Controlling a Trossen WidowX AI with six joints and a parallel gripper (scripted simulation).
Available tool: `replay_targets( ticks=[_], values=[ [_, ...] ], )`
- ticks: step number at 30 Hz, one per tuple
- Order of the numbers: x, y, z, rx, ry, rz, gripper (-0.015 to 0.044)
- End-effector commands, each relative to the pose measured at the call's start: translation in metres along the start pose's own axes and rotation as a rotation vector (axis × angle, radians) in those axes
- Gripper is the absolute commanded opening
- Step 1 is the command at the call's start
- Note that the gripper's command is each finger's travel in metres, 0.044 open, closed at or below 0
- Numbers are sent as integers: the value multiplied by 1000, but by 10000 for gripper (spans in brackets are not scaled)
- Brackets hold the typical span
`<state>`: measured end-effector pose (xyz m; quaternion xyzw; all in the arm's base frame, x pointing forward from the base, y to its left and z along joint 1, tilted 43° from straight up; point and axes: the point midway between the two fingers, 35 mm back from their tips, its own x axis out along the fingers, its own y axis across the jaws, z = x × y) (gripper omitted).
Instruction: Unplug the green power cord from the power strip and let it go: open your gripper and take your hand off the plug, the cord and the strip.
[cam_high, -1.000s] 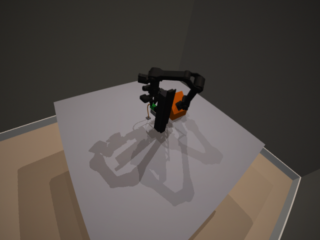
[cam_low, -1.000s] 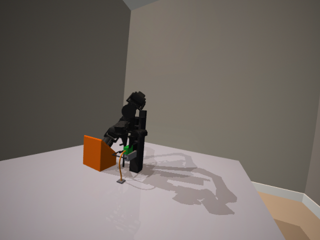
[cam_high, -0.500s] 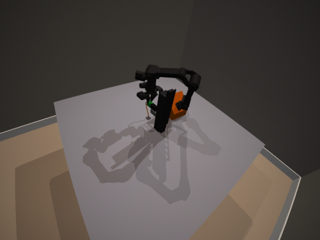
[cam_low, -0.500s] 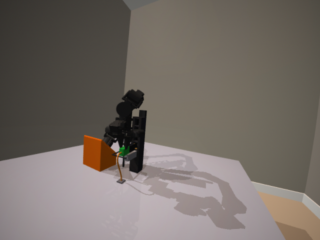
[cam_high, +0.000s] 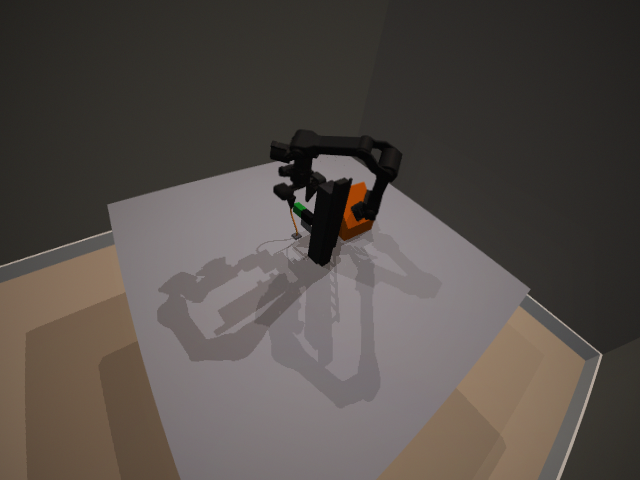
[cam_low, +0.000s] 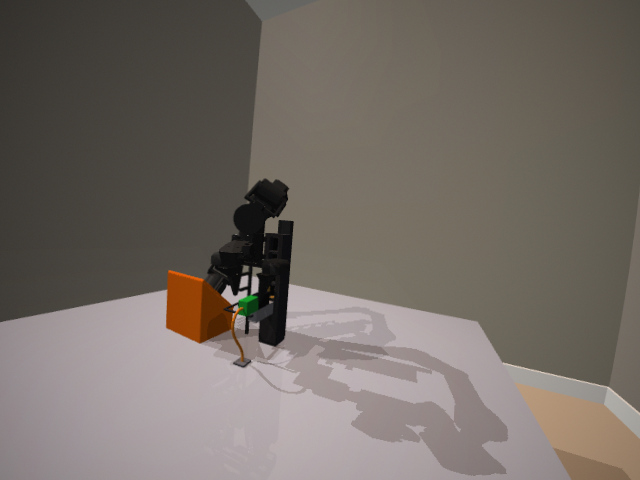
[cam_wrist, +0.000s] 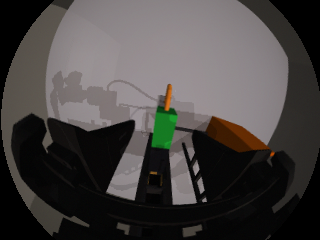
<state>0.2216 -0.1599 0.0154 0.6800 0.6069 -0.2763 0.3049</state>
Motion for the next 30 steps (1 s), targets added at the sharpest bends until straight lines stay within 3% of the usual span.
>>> replay_targets(
  ticks=[1,7,30],
  values=[
    [-3,1,15,2,1,1,440],
    [-11,0,58,2,-1,1,440],
    [-11,0,58,2,-1,1,440]
  ],
)
